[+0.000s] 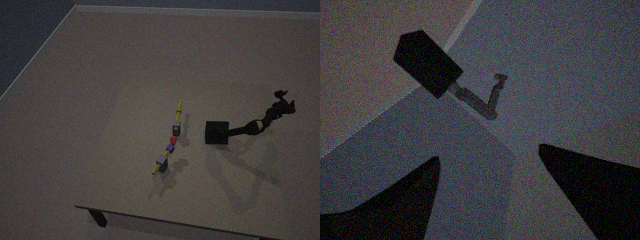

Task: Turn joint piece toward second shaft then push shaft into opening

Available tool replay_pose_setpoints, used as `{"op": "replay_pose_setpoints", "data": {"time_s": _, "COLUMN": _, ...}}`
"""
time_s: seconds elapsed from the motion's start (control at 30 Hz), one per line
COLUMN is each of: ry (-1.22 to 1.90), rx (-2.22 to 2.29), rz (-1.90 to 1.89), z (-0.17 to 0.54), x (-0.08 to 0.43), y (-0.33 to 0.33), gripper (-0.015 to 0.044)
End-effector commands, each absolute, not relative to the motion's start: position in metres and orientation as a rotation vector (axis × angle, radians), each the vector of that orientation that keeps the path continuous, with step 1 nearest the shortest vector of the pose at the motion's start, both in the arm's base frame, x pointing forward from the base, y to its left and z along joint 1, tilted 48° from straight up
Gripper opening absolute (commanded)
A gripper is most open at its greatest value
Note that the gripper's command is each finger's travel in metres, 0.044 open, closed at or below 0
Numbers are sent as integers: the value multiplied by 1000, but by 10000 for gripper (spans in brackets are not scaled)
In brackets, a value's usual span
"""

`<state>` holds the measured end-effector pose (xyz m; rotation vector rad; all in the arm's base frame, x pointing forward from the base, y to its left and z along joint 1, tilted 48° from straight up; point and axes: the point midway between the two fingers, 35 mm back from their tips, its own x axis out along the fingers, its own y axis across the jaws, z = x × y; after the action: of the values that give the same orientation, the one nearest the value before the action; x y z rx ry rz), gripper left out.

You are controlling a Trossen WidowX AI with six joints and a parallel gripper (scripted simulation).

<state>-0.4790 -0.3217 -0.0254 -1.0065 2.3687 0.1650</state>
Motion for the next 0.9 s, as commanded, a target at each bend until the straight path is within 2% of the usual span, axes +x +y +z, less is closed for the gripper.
{"op": "replay_pose_setpoints", "data": {"time_s": 0.0, "ry": 2368, "rx": -1001, "rz": 167, "z": -25, "x": -479, "y": -322, "gripper": 426}}
{"op": "replay_pose_setpoints", "data": {"time_s": 0.23, "ry": 2330, "rx": -812, "rz": 237, "z": -4, "x": -478, "y": -342, "gripper": 440}}
{"op": "replay_pose_setpoints", "data": {"time_s": 0.5, "ry": 2327, "rx": -811, "rz": 245, "z": -4, "x": -477, "y": -343, "gripper": 440}}
{"op": "replay_pose_setpoints", "data": {"time_s": 0.87, "ry": 2186, "rx": -1100, "rz": 582, "z": -2, "x": -419, "y": -393, "gripper": 440}}
